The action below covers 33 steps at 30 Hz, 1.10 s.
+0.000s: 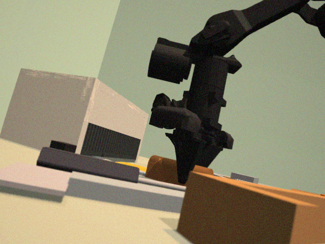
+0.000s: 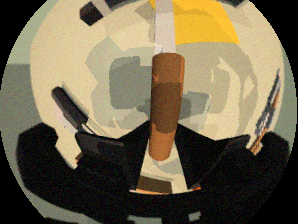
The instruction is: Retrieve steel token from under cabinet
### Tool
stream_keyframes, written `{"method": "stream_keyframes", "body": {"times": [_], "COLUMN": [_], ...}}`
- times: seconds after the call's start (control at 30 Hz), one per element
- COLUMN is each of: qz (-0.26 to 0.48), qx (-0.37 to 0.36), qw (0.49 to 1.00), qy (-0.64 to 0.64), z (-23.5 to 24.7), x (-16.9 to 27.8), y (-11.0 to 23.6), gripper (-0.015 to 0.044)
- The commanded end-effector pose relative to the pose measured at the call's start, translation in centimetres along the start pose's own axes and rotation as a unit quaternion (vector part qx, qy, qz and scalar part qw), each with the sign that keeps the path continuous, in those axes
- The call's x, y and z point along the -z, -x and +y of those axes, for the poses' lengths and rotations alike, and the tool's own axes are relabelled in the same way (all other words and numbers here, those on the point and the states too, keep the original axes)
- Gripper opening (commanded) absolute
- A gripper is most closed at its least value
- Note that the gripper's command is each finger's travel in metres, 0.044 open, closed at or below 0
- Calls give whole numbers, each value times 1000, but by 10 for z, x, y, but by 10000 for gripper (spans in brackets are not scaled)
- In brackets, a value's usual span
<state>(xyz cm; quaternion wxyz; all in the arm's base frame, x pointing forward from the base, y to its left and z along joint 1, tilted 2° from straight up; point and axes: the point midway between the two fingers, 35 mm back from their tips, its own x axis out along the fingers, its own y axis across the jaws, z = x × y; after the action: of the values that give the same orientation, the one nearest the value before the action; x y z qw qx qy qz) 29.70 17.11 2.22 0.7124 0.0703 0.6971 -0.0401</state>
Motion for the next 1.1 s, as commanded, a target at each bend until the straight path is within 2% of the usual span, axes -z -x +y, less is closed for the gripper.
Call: {"method": "stream_keyframes", "body": {"times": [0.0,1.07], "qz": [1,-1], "qx": [-2,-2], "qw": [1000,1000], "qy": [2,2], "z": [0,1], "x": [-6,-44], "y": [0,1], "gripper": [0,0]}}
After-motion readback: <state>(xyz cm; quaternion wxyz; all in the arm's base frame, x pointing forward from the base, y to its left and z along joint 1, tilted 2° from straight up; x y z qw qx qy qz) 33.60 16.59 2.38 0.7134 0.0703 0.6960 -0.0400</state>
